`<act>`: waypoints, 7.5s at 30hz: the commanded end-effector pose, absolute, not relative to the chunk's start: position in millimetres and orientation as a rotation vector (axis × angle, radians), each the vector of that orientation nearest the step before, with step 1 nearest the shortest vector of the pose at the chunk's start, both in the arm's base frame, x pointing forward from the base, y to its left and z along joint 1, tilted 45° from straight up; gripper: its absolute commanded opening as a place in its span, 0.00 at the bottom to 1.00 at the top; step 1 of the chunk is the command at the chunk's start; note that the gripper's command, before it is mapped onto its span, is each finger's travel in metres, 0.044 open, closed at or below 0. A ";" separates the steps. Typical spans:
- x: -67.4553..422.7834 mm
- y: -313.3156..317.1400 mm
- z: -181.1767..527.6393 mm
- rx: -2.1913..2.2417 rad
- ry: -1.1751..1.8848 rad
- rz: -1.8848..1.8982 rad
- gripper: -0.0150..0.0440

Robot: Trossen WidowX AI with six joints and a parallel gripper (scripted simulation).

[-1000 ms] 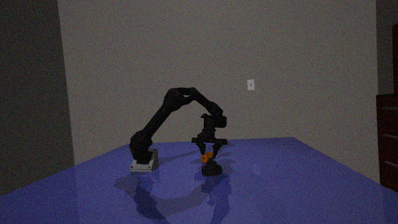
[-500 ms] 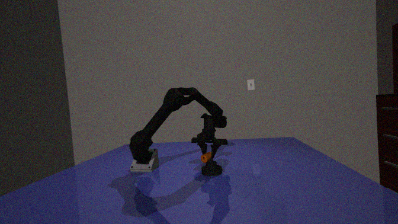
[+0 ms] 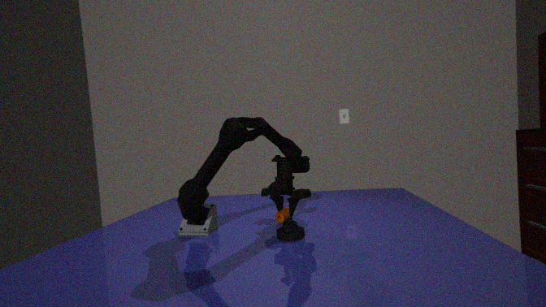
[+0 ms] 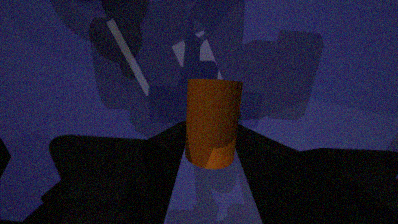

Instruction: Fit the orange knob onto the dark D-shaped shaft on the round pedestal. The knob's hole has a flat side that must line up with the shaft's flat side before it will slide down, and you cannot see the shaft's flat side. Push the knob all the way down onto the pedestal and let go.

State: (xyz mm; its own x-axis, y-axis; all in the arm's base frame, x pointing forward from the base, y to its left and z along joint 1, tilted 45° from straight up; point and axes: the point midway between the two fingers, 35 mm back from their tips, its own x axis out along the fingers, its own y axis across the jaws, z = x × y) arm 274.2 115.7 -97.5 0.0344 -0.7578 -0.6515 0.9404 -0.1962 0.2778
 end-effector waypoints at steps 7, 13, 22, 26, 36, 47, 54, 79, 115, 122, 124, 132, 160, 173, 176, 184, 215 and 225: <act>270.8 113.7 -86.7 0.968 0.416 -1.507 0.56; 268.8 111.7 -81.2 1.044 0.487 -1.465 0.56; 265.8 107.8 -73.5 1.153 0.589 -1.396 0.56; 264.5 105.7 -70.2 1.200 0.635 -1.364 0.56; 261.1 99.5 -62.9 1.315 0.746 -1.279 0.56; 257.5 91.2 -55.9 1.437 0.867 -1.176 0.56; 255.2 85.2 -52.3 1.512 0.943 -1.106 0.56; 252.3 78.6 -49.1 1.585 1.026 -1.029 0.69; 250.6 128.5 -0.3 1.587 1.026 -1.030 1.00; 247.8 135.9 6.4 1.564 1.010 -1.078 1.00; 246.0 135.9 3.1 1.493 0.957 -1.202 1.00; 240.0 137.5 9.9 1.110 0.597 -1.530 1.00; 242.6 146.1 25.9 0.171 0.962 -1.173 1.00; 241.9 145.8 26.0 -0.695 1.465 -0.521 1.00; 241.8 145.8 26.0 -0.787 1.505 -0.437 1.00; 241.8 145.8 26.0 -0.787 1.505 -0.437 1.00; 247.0 103.8 -17.1 -0.787 1.503 -0.438 1.00; 248.9 92.7 -29.0 -0.787 1.503 -0.438 1.00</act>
